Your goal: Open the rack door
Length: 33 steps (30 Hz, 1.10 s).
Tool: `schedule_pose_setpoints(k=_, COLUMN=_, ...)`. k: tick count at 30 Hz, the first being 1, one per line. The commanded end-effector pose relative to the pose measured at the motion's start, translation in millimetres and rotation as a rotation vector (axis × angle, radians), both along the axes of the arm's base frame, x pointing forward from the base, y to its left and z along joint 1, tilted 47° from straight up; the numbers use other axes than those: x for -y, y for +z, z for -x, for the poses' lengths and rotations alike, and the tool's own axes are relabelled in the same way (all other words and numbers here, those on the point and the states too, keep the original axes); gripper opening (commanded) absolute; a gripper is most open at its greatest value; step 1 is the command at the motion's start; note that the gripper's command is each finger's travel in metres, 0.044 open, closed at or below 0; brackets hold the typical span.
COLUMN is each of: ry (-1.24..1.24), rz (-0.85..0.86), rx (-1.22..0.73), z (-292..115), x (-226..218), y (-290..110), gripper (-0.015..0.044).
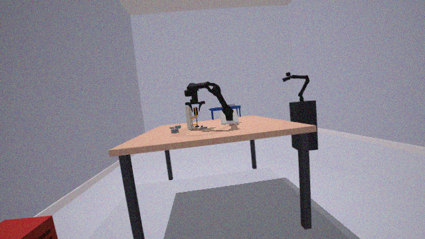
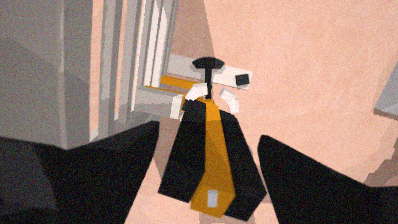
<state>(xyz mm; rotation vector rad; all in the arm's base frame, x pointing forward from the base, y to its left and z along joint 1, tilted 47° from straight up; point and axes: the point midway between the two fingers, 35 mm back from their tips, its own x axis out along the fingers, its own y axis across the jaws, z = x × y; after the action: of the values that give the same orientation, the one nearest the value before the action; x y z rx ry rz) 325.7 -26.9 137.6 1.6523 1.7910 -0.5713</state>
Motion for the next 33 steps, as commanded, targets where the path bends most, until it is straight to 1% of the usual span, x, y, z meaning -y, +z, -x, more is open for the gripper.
schedule_pose_setpoints(k=1, ry=-0.119, rz=0.005, rx=-0.122, z=-0.1, x=0.1, y=0.0, gripper=0.0286)
schedule_pose_setpoints(k=7, ry=-0.142, rz=0.006, rx=-0.146, z=-0.1, x=0.1, y=0.0, gripper=0.0286)
schedule_pose_setpoints(k=33, ry=-0.142, rz=0.006, rx=-0.146, z=-0.1, x=0.1, y=0.0, gripper=0.0113)
